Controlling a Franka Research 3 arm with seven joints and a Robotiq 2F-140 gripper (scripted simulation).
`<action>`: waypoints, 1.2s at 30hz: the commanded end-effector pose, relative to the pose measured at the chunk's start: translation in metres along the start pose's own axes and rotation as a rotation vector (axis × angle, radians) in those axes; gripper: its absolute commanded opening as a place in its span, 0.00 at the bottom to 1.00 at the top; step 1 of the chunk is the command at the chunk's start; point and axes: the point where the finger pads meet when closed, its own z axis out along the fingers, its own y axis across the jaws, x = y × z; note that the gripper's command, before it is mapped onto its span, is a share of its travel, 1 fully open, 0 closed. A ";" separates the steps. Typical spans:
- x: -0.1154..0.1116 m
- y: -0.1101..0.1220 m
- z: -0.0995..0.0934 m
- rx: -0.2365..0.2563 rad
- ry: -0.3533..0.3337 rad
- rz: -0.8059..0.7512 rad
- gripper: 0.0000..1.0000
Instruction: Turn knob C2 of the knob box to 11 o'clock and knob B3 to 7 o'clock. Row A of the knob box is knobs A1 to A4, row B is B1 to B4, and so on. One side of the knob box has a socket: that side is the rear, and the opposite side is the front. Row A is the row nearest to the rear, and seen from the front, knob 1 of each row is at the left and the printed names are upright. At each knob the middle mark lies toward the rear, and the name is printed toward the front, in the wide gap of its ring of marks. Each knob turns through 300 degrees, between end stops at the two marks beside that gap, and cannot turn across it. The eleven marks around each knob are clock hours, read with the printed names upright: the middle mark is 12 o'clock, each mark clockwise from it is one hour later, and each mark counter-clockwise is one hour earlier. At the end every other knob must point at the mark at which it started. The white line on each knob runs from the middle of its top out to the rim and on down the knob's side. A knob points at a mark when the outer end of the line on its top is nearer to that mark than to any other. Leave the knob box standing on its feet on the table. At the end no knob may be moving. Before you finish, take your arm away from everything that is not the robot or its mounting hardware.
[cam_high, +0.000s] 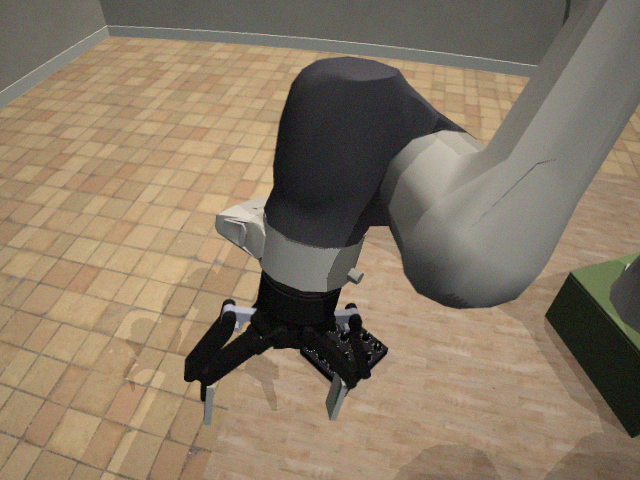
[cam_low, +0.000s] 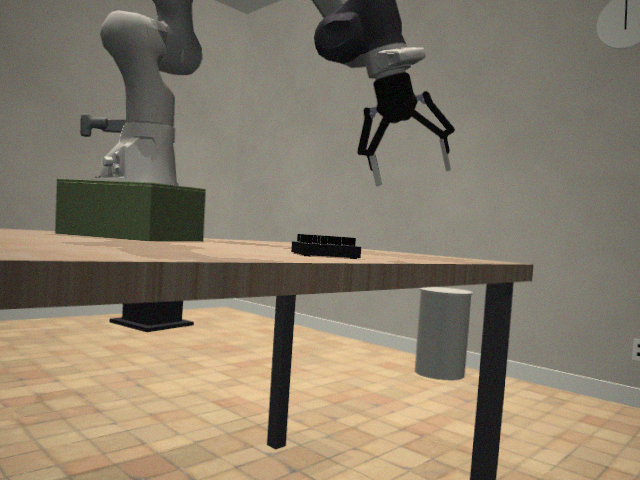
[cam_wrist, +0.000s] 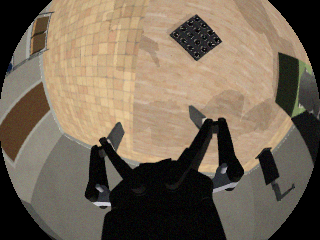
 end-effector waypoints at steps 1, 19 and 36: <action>-0.001 0.001 0.001 0.000 -0.003 -0.051 1.00; 0.015 0.011 0.001 -0.017 0.015 -0.204 1.00; 0.015 0.011 0.001 -0.017 0.015 -0.204 1.00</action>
